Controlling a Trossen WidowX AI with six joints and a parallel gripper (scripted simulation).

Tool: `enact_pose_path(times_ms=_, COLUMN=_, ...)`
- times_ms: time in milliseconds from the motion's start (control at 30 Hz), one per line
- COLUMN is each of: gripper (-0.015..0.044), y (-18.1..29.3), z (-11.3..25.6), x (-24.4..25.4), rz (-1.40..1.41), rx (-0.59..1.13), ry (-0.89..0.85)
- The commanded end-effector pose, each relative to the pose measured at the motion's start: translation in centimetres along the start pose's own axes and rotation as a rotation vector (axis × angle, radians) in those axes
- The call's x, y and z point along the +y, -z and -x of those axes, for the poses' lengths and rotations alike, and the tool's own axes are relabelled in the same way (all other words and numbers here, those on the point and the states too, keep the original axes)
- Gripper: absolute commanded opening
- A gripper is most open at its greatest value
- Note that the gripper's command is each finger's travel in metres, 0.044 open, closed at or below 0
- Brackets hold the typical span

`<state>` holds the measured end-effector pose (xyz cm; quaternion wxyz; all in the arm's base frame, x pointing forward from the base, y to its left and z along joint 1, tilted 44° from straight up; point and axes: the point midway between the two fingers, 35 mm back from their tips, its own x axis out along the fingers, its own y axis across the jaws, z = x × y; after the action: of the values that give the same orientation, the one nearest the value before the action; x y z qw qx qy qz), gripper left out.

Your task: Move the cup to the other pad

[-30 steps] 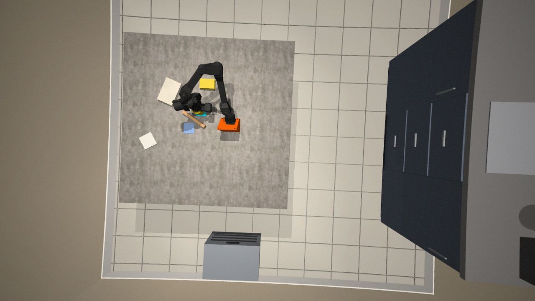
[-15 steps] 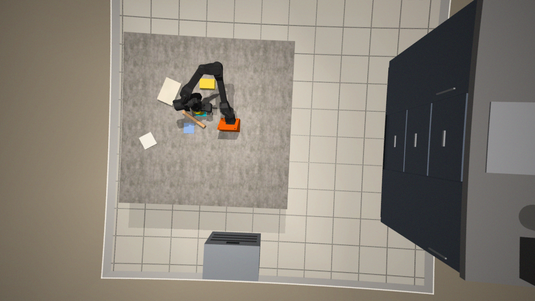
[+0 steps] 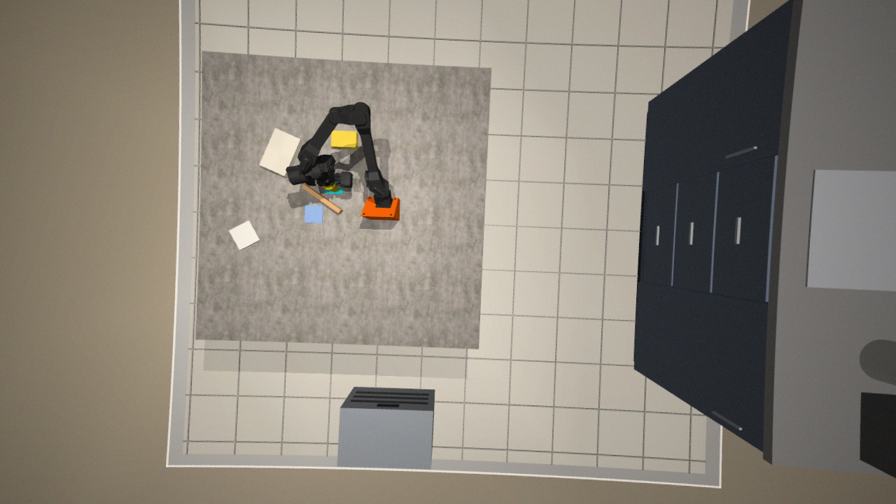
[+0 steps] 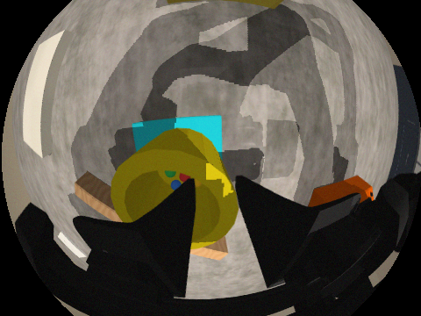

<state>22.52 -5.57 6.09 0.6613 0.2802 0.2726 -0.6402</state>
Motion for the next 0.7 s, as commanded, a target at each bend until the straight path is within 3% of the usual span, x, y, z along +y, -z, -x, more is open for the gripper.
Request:
enact_pose_path(times_ms=0, gripper=0.0147, y=0.0, z=0.1, x=0.0, rz=-0.002, rx=0.000, ry=0.000)
enact_pose_path(times_ms=667, gripper=0.0147, y=0.1, z=2.6, x=0.1, rz=0.001, rx=0.001, ry=-0.002)
